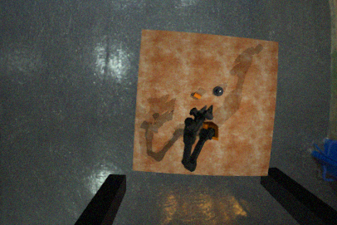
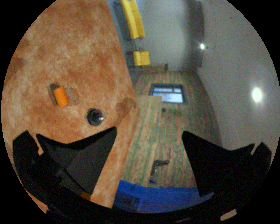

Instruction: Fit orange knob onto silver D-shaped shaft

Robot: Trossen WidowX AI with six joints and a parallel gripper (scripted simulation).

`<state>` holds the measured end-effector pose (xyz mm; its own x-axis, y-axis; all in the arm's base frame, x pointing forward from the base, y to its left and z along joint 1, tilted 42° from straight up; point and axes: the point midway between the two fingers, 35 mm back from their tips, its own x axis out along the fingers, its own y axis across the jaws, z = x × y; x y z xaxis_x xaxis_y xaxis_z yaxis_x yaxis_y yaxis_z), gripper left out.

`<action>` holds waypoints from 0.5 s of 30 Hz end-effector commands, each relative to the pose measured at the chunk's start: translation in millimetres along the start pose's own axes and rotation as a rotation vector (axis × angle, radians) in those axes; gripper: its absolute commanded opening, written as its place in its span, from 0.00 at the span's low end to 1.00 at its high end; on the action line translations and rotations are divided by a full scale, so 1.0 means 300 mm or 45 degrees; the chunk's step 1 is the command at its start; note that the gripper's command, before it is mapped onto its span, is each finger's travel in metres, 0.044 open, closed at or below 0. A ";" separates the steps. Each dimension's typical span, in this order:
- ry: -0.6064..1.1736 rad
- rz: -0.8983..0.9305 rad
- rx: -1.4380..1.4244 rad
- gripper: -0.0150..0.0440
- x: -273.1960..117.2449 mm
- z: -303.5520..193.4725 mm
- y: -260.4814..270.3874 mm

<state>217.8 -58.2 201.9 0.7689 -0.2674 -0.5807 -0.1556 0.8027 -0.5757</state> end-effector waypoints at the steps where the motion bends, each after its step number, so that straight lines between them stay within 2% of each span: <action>1: 0.002 0.009 0.018 0.98 0.002 0.002 0.003; 8: 0.204 0.328 0.720 1.00 0.096 0.070 0.116; 15: 0.672 0.503 1.483 1.00 0.188 0.127 0.268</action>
<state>245.1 -27.7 170.6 0.6307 -0.0748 -0.7725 0.0615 0.9970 -0.0463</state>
